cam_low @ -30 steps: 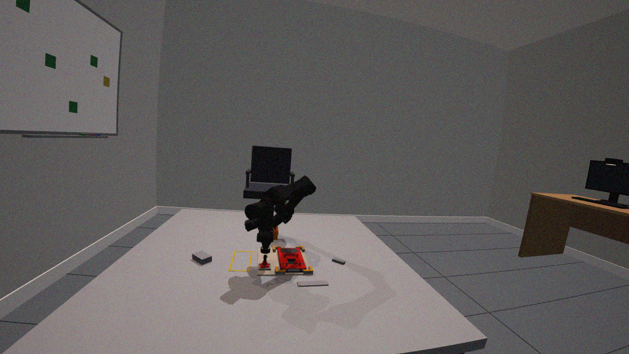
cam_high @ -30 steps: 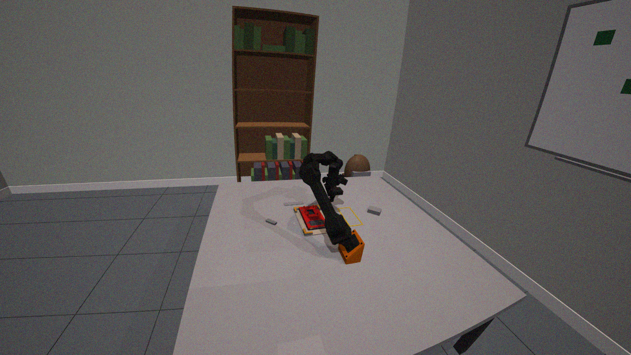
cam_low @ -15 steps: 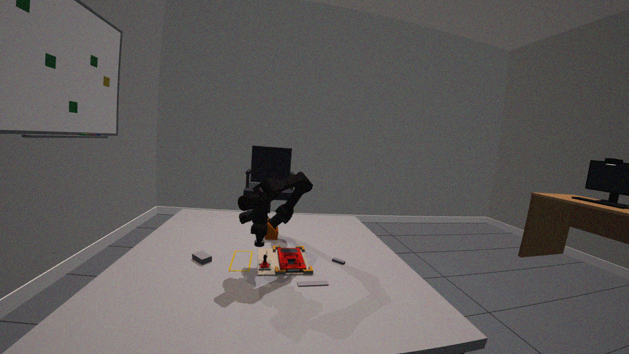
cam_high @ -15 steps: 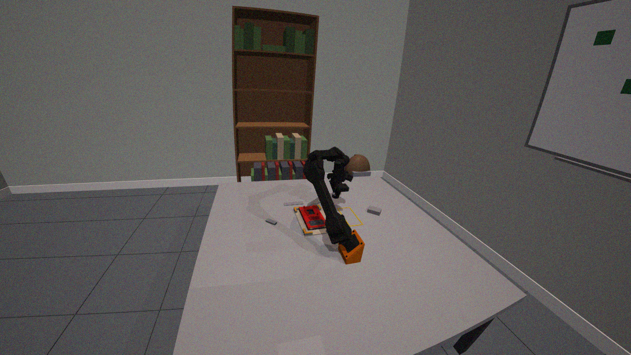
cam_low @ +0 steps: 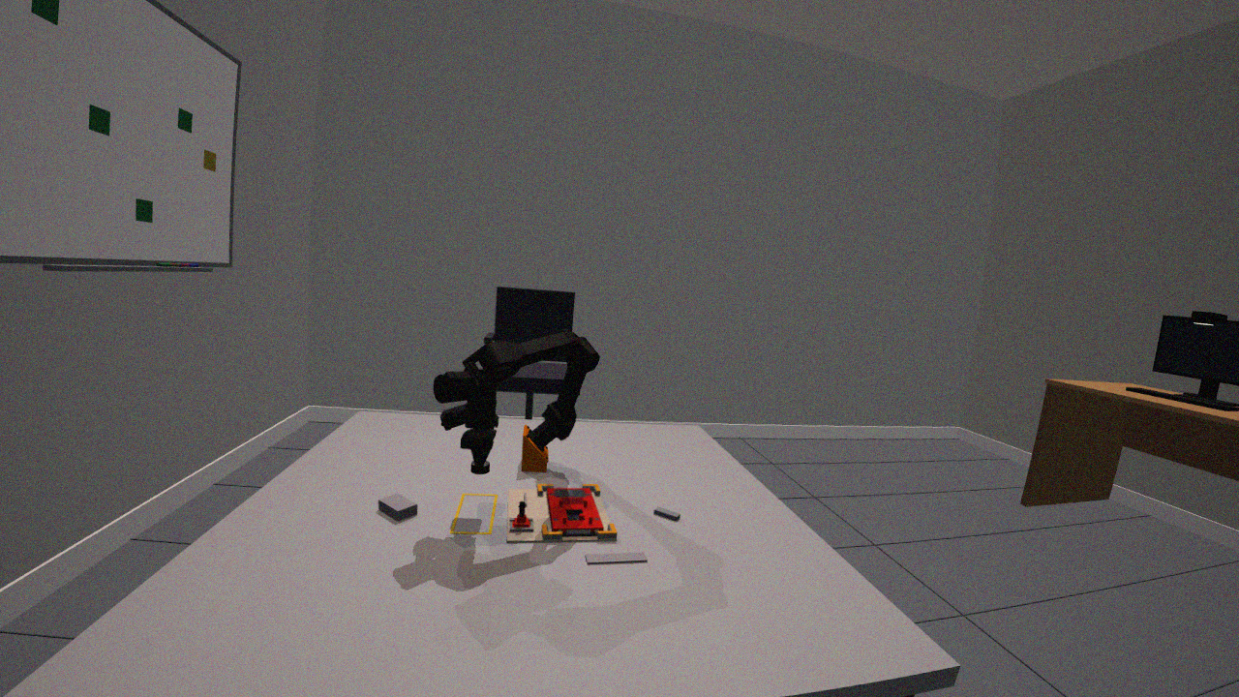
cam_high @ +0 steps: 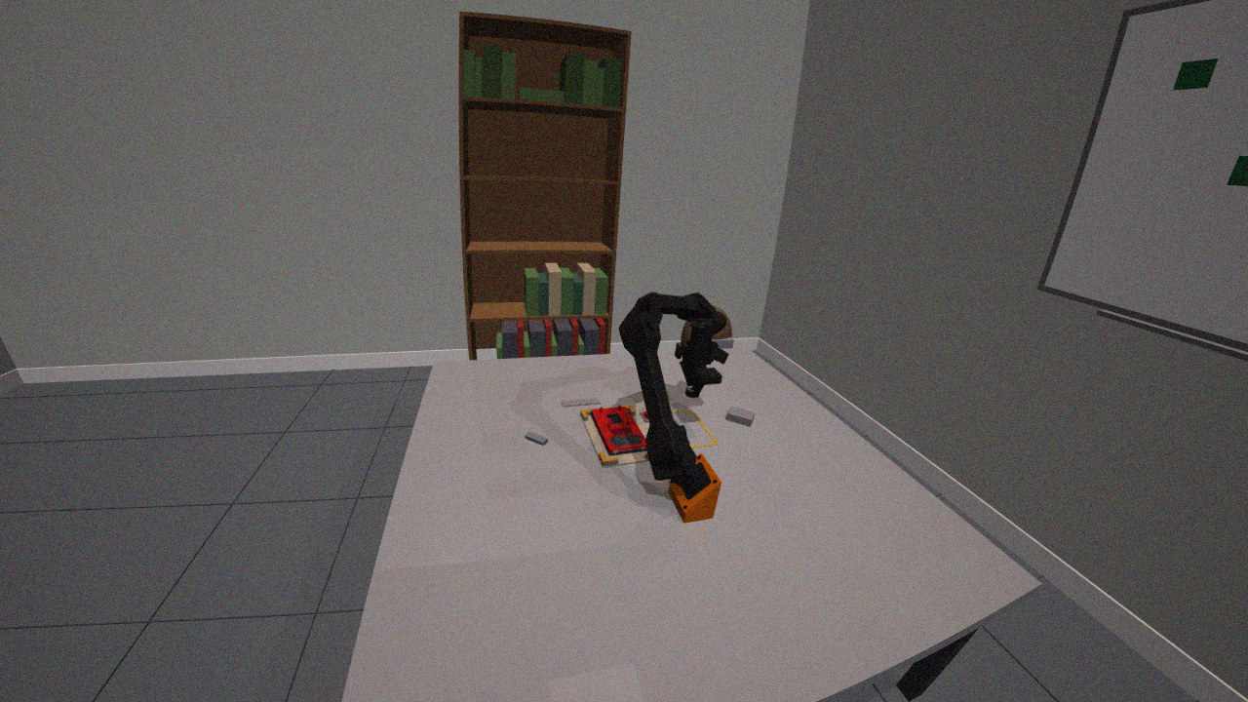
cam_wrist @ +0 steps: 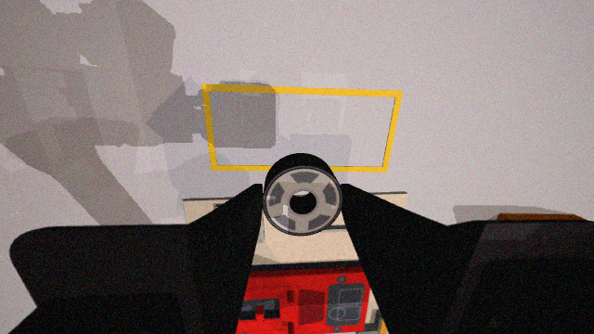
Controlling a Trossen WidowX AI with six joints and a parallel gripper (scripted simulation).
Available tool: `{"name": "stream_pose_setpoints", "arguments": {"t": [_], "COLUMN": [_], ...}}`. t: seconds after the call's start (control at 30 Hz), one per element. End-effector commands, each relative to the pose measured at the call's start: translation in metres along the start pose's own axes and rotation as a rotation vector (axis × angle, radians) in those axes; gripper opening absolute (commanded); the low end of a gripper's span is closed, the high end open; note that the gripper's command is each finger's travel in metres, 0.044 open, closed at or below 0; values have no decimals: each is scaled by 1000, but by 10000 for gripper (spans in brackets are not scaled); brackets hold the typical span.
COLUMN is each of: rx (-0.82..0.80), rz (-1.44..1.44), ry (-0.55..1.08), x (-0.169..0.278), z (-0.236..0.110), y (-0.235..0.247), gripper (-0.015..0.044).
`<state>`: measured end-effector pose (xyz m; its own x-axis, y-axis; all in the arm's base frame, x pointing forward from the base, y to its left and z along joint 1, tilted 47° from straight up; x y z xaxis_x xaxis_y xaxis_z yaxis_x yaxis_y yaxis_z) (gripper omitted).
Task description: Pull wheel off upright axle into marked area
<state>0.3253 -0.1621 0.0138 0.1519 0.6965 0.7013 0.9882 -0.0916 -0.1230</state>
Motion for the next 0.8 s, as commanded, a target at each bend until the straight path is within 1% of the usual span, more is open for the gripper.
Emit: {"name": "stream_pose_setpoints", "arguments": {"t": [0.0, 0.13, 0.5, 0.77], "rx": [15, 15, 15, 14], "rz": [-1, -1, -1, -1], "ry": [4, 4, 4, 4], "x": [-10, -10, -10, -11], "z": [4, 8, 30, 73], "y": [-7, -7, -7, -5], "gripper": [0, 0, 0, 0]}}
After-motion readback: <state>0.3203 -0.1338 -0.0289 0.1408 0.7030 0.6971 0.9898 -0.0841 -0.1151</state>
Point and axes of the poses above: the point midway between the two fingers, 35 mm back from their tips, its own z axis out along the fingers, its own y axis across the jaws, x = y × z, the point moved 6 cm from there along -z, back along the fingers, and after that the axes turned 13 degrees about z, right-handed, at the moved point
